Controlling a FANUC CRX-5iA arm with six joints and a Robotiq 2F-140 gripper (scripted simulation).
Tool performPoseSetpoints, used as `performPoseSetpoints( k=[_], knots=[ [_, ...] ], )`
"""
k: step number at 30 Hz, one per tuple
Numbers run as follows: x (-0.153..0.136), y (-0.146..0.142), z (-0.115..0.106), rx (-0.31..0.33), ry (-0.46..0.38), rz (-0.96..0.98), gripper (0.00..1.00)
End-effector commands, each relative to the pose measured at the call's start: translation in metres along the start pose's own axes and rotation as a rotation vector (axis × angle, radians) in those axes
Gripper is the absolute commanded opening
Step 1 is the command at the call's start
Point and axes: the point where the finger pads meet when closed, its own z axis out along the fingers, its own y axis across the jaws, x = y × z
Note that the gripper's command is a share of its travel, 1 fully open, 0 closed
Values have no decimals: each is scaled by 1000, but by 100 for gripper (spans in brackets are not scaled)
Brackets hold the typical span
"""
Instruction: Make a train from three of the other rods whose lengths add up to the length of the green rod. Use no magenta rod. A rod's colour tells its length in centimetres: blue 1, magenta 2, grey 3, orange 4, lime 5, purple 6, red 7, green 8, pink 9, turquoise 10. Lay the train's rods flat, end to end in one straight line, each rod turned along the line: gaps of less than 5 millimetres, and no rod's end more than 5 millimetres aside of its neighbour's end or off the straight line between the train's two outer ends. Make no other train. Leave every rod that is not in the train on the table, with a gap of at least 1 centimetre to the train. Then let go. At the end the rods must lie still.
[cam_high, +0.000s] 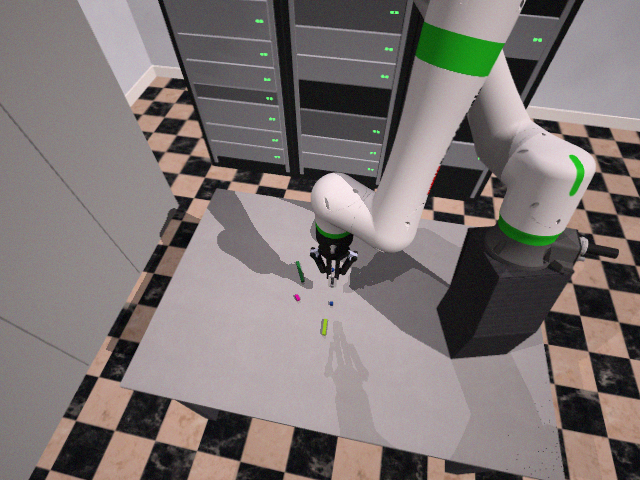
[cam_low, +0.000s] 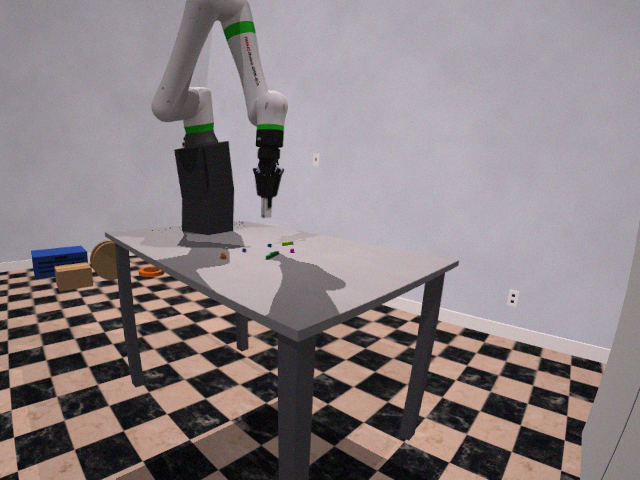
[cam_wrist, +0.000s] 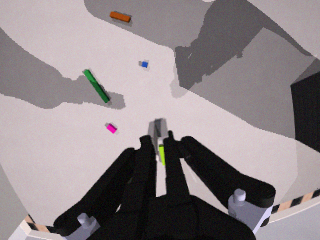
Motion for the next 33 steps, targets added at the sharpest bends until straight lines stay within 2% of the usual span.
performPoseSetpoints(
  k=[1, 11, 22, 24, 33],
  knots=[
    [0, 0, 0, 3, 1, 0, 3],
    [0, 0, 7, 5, 3, 1, 3],
    [1, 0, 46, 5, 3, 1, 3],
    [1, 0, 46, 5, 3, 1, 3],
    [1, 0, 81, 5, 3, 1, 3]
  ],
)
